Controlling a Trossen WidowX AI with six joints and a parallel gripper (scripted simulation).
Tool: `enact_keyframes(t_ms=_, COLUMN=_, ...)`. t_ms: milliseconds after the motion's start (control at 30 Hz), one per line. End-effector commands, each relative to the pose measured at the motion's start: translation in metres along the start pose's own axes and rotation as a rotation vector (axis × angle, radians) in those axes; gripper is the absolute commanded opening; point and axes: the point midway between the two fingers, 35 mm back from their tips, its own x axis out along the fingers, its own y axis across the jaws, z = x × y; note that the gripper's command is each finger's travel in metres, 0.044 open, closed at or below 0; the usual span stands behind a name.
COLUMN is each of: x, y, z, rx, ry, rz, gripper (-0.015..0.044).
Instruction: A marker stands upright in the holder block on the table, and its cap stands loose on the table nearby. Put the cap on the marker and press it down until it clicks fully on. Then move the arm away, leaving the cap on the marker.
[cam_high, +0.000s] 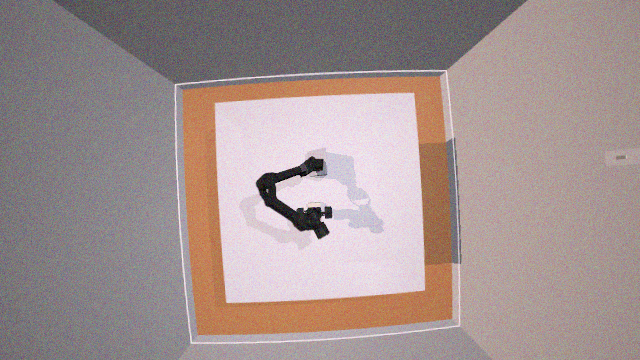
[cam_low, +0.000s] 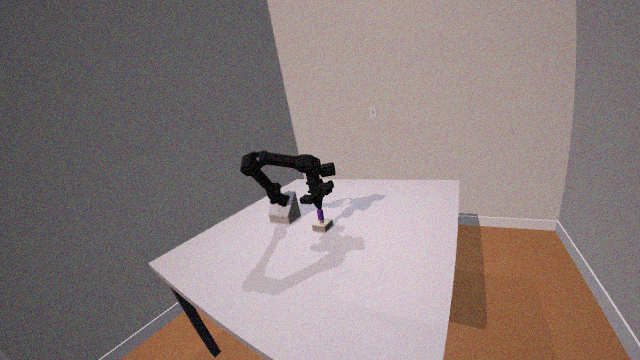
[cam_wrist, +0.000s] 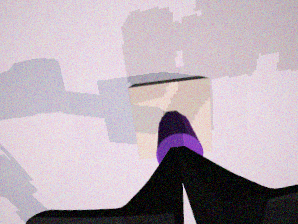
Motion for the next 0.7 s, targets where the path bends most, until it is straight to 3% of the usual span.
enact_keyframes(t_ms=0, x=-0.010, y=0.001, z=0.001, rx=0.001, ry=0.001, rz=0.003, gripper=0.0000)
enact_keyframes(t_ms=167, x=-0.080, y=0.002, z=0.002, rx=0.000, ry=0.001, rz=0.005, gripper=0.0000)
enact_keyframes(t_ms=333, x=-0.090, y=0.001, z=0.001, rx=0.000, ry=0.001, rz=0.003, gripper=0.0000)
enact_keyframes(t_ms=667, x=-0.090, y=0.001, z=0.001, rx=0.000, ry=0.001, rz=0.003, gripper=0.0263)
